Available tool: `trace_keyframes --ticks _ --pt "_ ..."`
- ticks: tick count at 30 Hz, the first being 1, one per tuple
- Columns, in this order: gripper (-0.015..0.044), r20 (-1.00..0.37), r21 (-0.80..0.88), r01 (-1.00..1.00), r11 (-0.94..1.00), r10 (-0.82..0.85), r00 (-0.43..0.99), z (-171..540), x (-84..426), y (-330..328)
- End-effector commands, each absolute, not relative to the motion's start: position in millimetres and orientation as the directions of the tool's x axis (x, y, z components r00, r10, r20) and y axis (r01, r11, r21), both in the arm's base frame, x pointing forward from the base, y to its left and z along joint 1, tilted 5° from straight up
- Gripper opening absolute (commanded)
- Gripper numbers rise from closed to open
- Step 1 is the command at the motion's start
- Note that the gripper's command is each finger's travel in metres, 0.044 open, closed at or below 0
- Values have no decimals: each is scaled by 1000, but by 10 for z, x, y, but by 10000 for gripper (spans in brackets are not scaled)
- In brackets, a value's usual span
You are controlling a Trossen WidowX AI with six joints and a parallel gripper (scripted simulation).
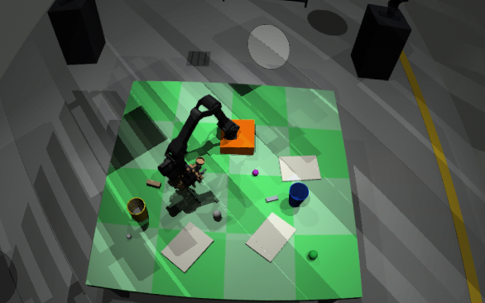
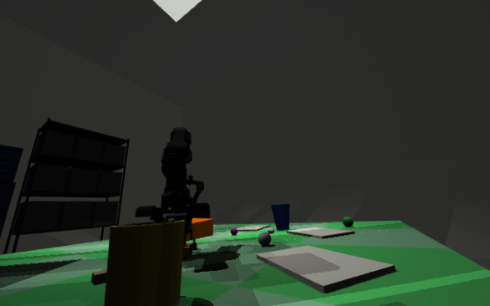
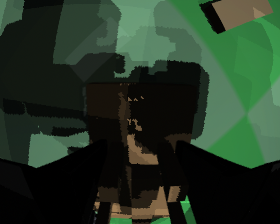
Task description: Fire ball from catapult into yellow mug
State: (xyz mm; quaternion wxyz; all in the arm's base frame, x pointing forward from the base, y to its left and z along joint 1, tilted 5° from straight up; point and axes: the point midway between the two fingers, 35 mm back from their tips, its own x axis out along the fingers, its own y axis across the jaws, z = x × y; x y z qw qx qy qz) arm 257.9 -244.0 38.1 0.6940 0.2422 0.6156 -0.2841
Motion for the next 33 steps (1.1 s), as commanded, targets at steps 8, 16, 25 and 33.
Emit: trace_keyframes --ticks 8,16,25,33 --pt "0 -992 -14 692 721 -96 81 852 2546 -2400" --pt "0 -992 -13 692 722 -94 78 831 2555 -2409" --pt "0 -993 -13 692 722 -93 78 683 2569 -2425" --pt "0 -993 -13 692 722 -93 77 553 2579 -2437"
